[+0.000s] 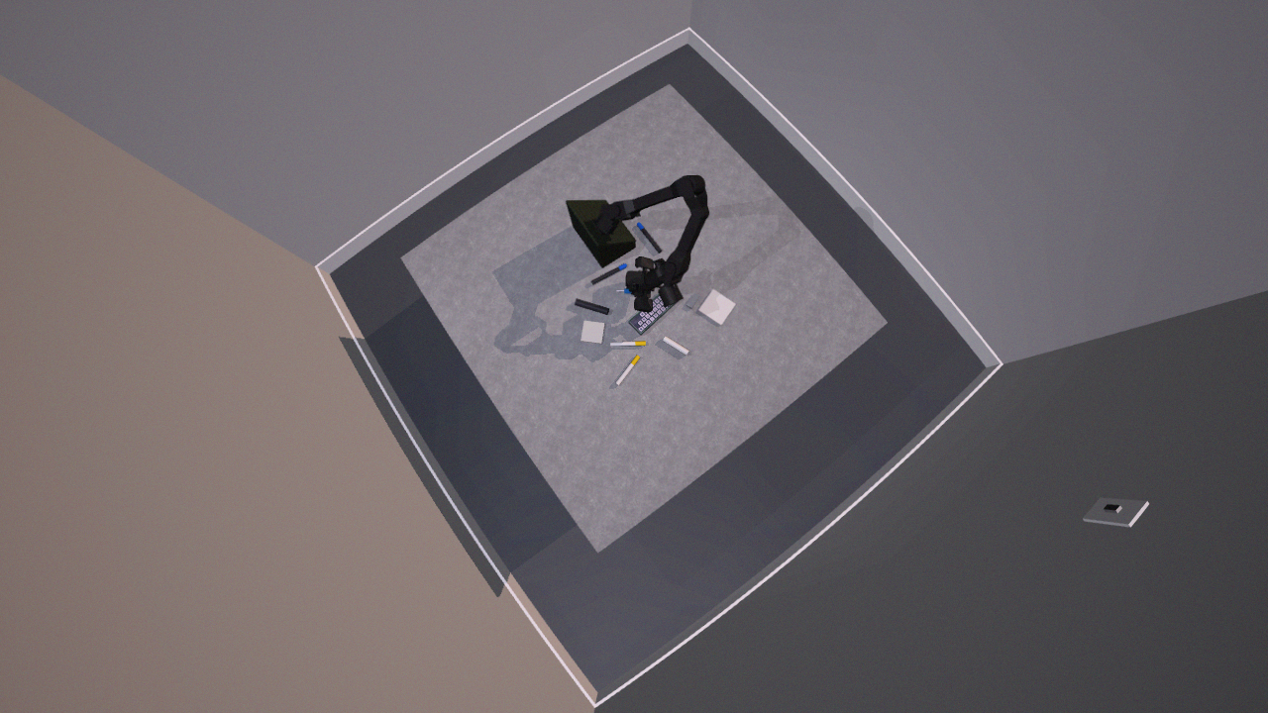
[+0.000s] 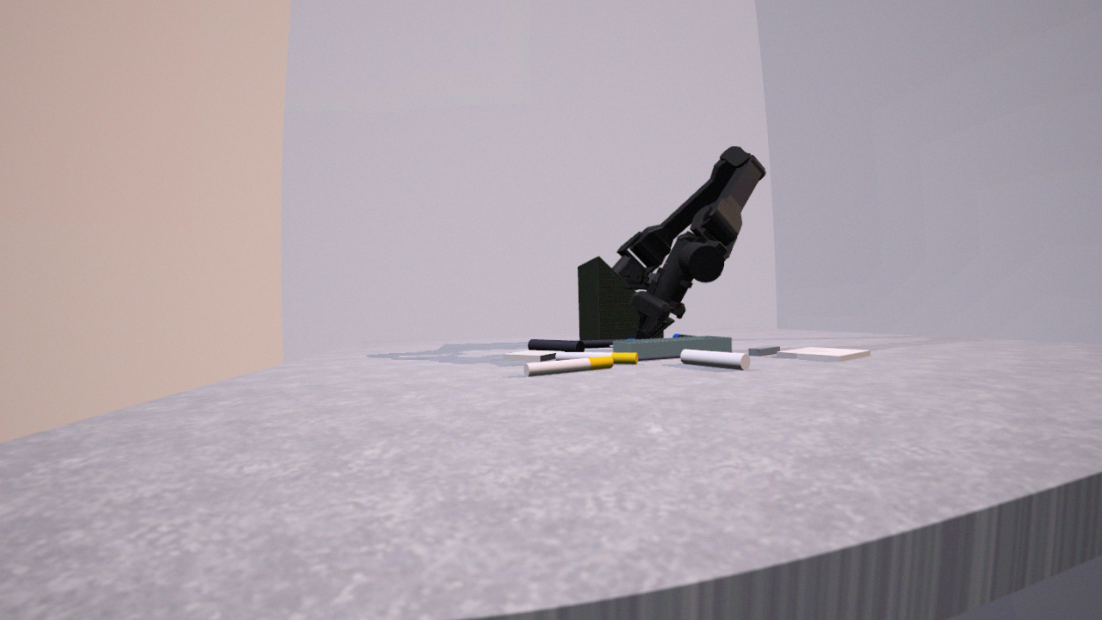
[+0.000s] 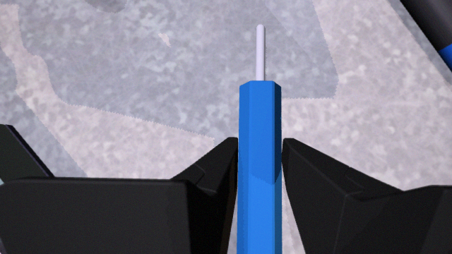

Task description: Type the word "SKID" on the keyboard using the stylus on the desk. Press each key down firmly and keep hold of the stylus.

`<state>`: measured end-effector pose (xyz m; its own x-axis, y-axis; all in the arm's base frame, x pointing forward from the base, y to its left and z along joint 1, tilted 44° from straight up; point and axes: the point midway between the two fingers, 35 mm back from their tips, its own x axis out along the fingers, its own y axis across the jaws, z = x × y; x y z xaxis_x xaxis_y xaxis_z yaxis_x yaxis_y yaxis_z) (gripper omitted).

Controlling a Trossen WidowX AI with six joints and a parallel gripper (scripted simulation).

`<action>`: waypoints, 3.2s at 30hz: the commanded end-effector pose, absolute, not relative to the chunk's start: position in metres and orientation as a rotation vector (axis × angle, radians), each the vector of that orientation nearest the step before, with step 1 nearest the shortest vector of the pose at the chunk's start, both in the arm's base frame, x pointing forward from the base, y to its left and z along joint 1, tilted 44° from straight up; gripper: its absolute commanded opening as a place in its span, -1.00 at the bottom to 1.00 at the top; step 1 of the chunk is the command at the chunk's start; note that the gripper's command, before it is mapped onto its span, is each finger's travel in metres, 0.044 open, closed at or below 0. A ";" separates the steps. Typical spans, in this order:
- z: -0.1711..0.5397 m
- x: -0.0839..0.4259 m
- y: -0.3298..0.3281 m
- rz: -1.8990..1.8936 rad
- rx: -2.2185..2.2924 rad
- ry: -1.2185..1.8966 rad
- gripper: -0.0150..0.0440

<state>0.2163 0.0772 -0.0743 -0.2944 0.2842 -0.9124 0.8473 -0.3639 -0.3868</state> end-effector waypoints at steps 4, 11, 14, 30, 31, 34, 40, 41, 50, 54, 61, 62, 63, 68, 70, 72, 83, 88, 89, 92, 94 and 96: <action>-0.074 0.217 0.077 -1.698 1.511 1.420 -0.49; -0.070 0.217 0.073 -1.698 1.511 1.419 -0.49; -0.060 0.219 0.063 -1.698 1.511 1.418 -0.49; -0.038 0.223 0.045 -1.588 1.425 1.484 -0.49; -0.037 0.224 0.045 -1.555 1.398 1.502 -0.49; -0.035 0.228 0.045 -1.455 1.316 1.553 -0.49; -0.030 0.236 0.045 -1.257 1.148 1.643 -0.49; -0.030 0.237 0.045 -1.225 1.119 1.657 -0.49; -0.022 0.248 0.046 -0.932 0.854 1.761 -0.49; -0.018 0.253 0.047 -0.803 0.734 1.797 -0.49; -0.011 0.261 0.048 -0.578 0.519 1.846 -0.49; -0.010 0.262 0.048 -0.546 0.488 1.852 -0.49; -0.009 0.263 0.049 -0.514 0.457 1.857 -0.49; -0.003 0.269 0.050 -0.355 0.301 1.878 -0.49; -0.001 0.271 0.050 -0.291 0.238 1.884 -0.49; 0.001 0.273 0.051 -0.228 0.175 1.889 -0.49; 0.014 0.285 0.054 0.121 -0.172 1.892 -0.49; 0.020 0.290 0.056 0.279 -0.330 1.880 -0.49; 0.021 0.291 0.057 0.310 -0.361 1.877 -0.49; 0.025 0.294 0.058 0.405 -0.456 1.865 -0.49; 0.027 0.296 0.059 0.469 -0.519 1.855 -0.49; 0.030 0.298 0.059 0.532 -0.581 1.844 -0.49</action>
